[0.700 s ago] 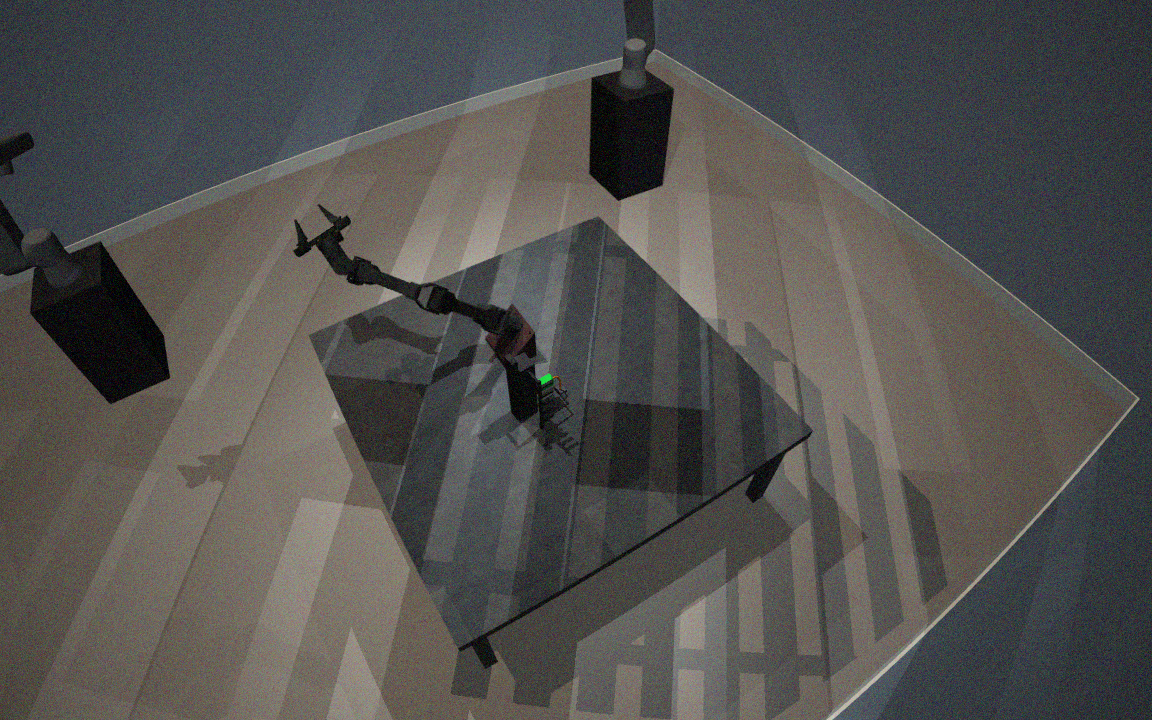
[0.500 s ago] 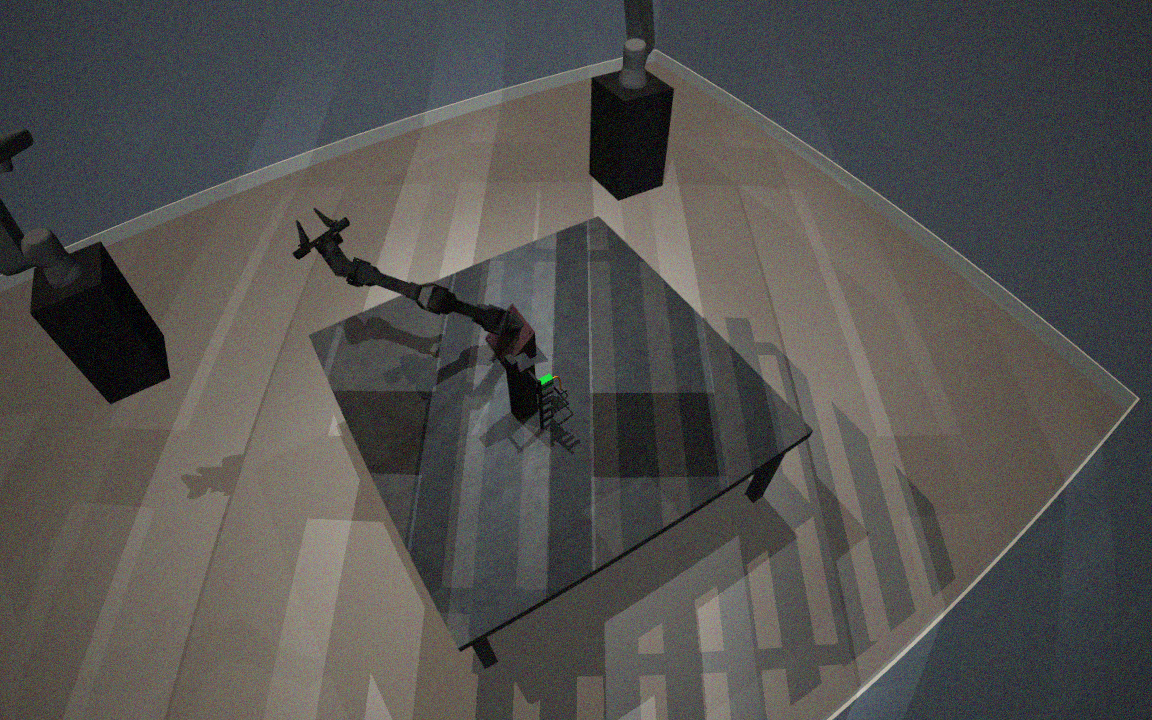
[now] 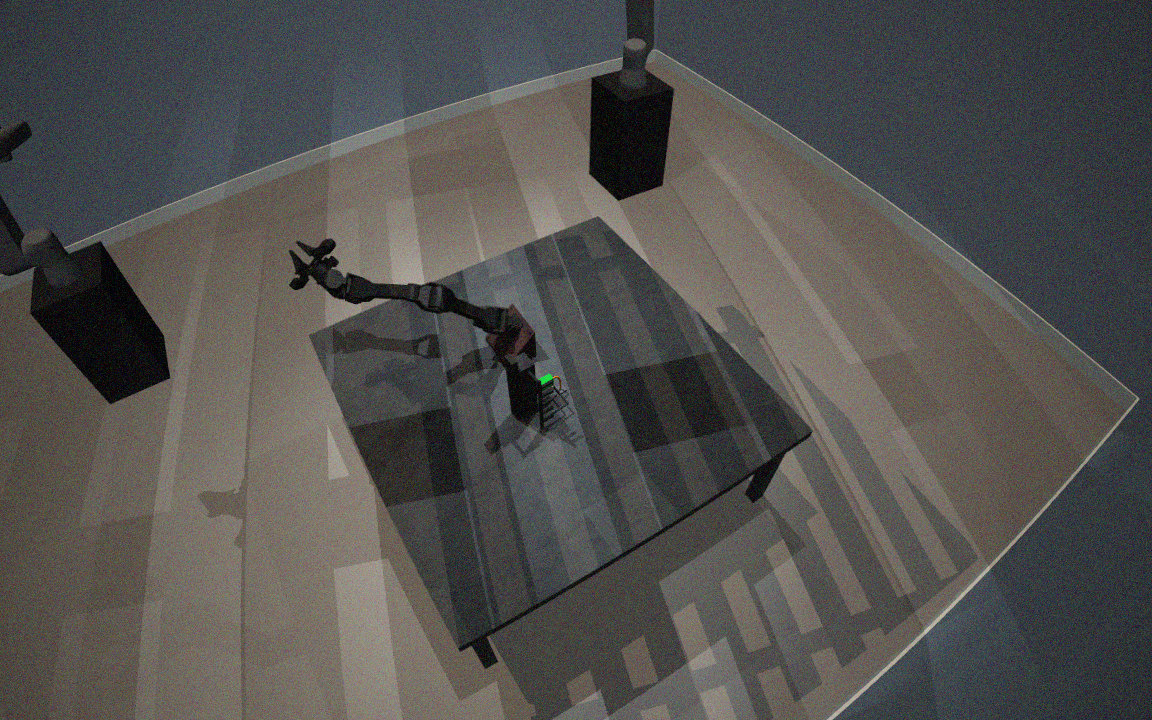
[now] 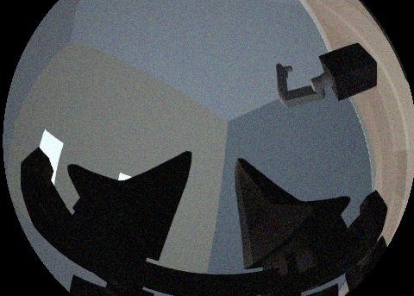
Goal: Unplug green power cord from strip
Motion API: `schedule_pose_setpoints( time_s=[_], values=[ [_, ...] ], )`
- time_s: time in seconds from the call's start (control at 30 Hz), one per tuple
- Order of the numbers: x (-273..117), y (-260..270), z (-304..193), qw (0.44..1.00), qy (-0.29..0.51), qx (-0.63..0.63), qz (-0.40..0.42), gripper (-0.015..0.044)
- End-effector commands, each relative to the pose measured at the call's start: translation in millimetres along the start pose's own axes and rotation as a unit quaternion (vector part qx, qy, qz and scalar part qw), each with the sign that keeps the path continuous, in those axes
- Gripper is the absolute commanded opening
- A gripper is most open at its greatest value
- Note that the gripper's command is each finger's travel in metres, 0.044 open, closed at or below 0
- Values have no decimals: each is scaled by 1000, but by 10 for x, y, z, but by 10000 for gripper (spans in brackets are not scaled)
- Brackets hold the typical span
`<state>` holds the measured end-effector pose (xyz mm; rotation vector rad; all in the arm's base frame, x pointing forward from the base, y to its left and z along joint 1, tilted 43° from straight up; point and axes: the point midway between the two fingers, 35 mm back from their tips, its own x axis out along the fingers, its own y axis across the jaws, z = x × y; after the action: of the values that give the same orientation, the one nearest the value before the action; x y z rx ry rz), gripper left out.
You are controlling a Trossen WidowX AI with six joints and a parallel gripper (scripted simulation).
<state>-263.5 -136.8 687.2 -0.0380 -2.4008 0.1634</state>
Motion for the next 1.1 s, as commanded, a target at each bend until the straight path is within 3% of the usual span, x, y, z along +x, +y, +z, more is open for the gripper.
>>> schedule_pose_setpoints(
  time_s=[0.0, 0.5, 1.07],
  values=[
    [-118, -325, 98, 998, -20, -34, -48, 160],
    [-1004, -1630, 209, 948, -35, -172, -267, 160],
    [-2425, -2574, -76, 830, 68, -289, -472, 160]
  ],
)
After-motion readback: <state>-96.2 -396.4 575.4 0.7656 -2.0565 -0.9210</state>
